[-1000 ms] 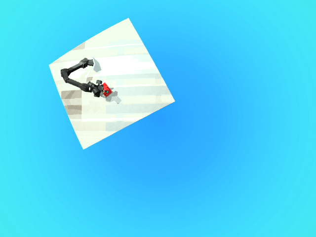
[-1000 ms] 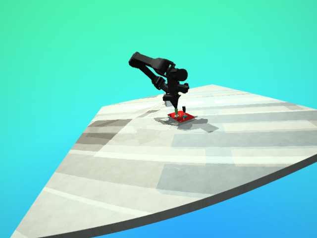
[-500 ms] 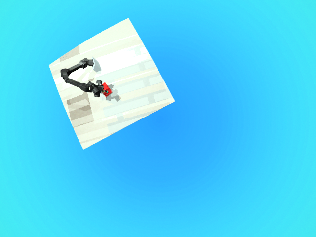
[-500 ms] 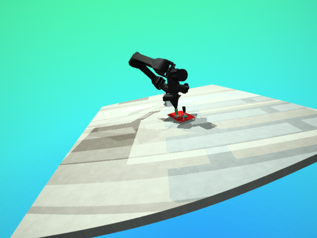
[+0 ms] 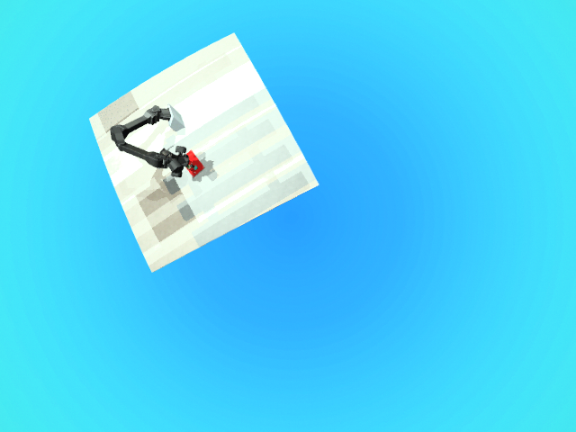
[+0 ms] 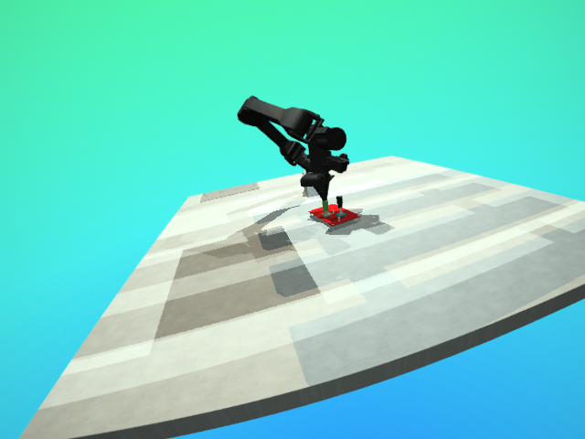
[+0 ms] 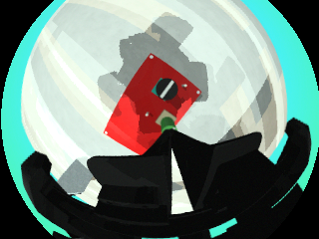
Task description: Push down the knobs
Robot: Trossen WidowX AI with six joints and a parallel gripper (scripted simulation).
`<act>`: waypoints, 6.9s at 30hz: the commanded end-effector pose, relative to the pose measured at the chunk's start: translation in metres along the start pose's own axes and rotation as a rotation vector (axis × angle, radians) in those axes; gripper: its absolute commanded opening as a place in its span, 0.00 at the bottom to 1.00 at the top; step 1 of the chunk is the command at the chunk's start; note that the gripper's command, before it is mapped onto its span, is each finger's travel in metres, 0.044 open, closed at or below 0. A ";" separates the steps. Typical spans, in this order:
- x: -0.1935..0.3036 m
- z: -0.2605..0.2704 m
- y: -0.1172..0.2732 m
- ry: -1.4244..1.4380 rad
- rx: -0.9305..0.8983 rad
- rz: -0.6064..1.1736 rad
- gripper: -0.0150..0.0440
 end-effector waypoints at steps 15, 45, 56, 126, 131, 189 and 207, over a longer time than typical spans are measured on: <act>0.000 -0.001 -0.003 -0.003 0.002 0.003 0.25; 0.000 -0.001 -0.004 -0.003 0.002 0.003 0.25; 0.000 -0.001 -0.005 -0.003 0.002 0.003 0.25; -0.030 -0.003 0.040 -1.501 -0.020 -0.059 0.25; -0.032 -0.002 0.042 -1.674 -0.024 -0.052 0.25; -0.045 0.009 0.037 -3.146 -0.001 0.000 0.25; -0.045 0.009 0.020 -3.146 -0.001 -0.001 0.25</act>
Point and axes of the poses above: the point midway between the two fingers, 35 mm back from their tips, its own y axis back along the fingers, its own z axis across the jaws, x = y × z, the point moved 2 cm from there along y, back along the fingers, and after that the axes turned 13 degrees about -y, right-handed, at the moved point
